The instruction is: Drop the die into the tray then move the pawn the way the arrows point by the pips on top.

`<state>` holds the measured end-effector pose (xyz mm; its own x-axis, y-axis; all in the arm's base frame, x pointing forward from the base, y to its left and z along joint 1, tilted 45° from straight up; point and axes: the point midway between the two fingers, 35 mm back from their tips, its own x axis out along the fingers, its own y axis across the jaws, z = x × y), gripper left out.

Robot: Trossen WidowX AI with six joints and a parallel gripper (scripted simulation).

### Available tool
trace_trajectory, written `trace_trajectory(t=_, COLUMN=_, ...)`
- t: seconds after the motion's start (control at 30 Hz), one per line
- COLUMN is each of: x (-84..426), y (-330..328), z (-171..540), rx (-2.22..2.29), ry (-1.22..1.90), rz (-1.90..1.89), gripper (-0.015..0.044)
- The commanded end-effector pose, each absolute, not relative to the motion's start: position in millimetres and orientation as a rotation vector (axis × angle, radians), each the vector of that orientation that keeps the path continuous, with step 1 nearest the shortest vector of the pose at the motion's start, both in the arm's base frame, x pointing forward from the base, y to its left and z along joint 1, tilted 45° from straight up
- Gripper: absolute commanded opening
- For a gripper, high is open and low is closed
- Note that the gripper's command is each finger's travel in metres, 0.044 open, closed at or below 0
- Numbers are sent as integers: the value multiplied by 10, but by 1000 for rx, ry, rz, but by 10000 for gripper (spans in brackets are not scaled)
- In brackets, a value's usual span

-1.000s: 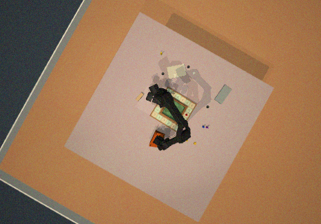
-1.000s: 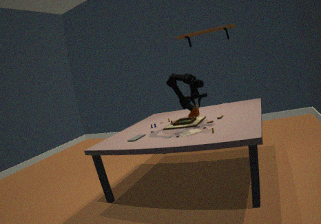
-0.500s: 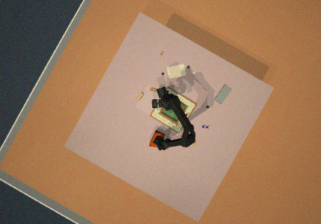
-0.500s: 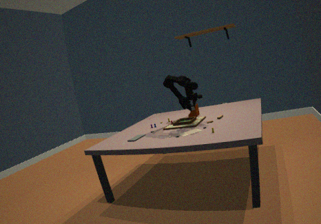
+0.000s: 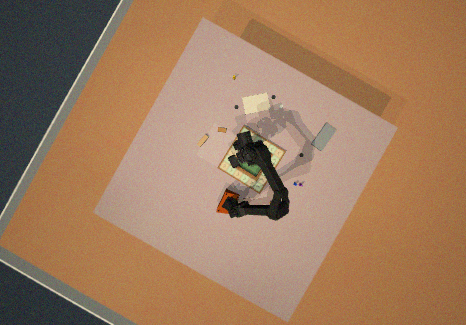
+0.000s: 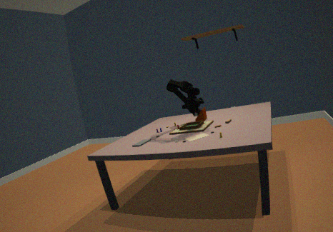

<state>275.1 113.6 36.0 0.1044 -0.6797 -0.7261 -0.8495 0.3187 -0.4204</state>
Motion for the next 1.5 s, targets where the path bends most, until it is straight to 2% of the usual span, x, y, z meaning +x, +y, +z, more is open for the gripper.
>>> trace_trajectory(t=0.0, x=2743, y=1035, z=413, rx=-1501, ry=1633, rz=311, gripper=0)
trace_trajectory(t=0.5, x=2662, y=660, z=575, rx=-1821, ry=1642, rz=690, gripper=0)
trace_trajectory(t=0.67, x=2657, y=643, z=581, rx=-1835, ry=1641, rz=708, gripper=0)
trace_trajectory(t=1.03, x=2576, y=576, z=476, rx=-1563, ry=1552, rz=971, gripper=0)
trace_trajectory(t=1.47, x=2552, y=558, z=430, rx=-1296, ry=1217, rz=1216, gripper=0)
